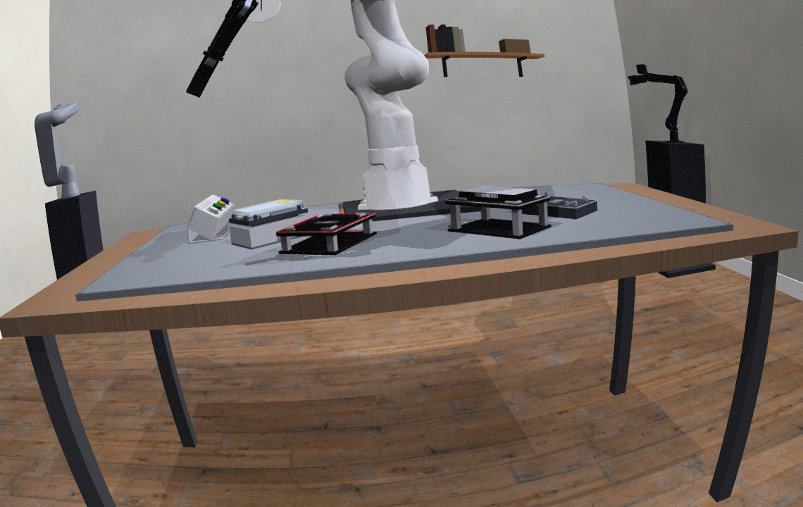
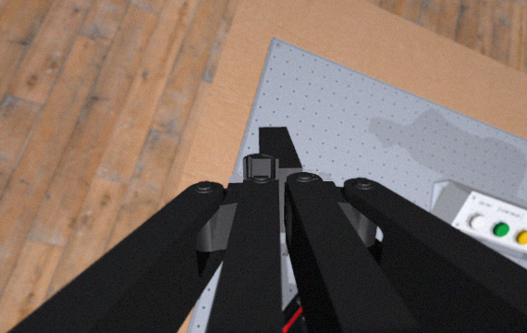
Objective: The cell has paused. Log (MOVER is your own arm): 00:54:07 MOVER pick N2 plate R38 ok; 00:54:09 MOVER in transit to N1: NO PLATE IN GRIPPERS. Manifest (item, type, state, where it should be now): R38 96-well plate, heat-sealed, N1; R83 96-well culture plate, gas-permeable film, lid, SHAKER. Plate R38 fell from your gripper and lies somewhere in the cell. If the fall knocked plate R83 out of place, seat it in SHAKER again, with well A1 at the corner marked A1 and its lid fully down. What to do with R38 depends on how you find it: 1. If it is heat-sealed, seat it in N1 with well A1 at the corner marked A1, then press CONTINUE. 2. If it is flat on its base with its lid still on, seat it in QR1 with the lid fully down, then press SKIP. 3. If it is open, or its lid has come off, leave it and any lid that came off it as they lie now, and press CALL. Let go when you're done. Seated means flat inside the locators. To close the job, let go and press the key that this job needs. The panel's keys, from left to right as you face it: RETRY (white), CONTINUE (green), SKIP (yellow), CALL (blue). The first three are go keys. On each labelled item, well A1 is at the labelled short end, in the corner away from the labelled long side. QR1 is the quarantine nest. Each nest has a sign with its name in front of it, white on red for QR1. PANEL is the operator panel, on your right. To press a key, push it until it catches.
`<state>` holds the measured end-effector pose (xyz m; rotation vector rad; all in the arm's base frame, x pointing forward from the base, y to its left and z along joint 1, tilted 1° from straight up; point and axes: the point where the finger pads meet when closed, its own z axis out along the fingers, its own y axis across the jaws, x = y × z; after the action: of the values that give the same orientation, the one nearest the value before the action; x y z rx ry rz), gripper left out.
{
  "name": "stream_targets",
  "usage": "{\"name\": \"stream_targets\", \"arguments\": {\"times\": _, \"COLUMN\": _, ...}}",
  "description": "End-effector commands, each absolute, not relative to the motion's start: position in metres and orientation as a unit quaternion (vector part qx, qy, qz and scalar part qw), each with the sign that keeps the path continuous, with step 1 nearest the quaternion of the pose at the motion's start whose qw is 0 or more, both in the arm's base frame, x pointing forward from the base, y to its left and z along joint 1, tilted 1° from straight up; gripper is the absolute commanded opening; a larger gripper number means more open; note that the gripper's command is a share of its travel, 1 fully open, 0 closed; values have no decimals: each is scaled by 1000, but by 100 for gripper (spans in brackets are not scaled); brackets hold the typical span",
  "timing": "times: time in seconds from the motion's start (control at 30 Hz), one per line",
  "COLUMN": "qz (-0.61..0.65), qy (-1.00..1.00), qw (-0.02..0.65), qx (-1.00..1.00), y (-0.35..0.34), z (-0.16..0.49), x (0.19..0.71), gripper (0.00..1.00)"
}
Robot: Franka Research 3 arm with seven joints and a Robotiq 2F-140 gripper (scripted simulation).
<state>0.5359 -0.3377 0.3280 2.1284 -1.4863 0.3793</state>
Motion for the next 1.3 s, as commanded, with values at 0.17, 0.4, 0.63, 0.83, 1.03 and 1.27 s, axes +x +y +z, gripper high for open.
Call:
{"name": "stream_targets", "arguments": {"times": 0.17, "qz": 240, "qy": -599, "qw": 324, "qx": 692, "y": -424, "z": 329, "x": 530, "gripper": 10}}
{"name": "stream_targets", "arguments": {"times": 0.4, "qz": 291, "qy": -587, "qw": 368, "qx": 660, "y": -483, "z": 328, "x": 505, "gripper": 10}}
{"name": "stream_targets", "arguments": {"times": 0.63, "qz": 321, "qy": -572, "qw": 389, "qx": 646, "y": -515, "z": 326, "x": 486, "gripper": 10}}
{"name": "stream_targets", "arguments": {"times": 0.83, "qz": 349, "qy": -553, "qw": 403, "qx": 640, "y": -543, "z": 321, "x": 461, "gripper": 10}}
{"name": "stream_targets", "arguments": {"times": 1.03, "qz": 366, "qy": -537, "qw": 407, "qx": 642, "y": -561, "z": 311, "x": 432, "gripper": 10}}
{"name": "stream_targets", "arguments": {"times": 1.27, "qz": 373, "qy": -528, "qw": 403, "qx": 648, "y": -569, "z": 301, "x": 406, "gripper": 10}}
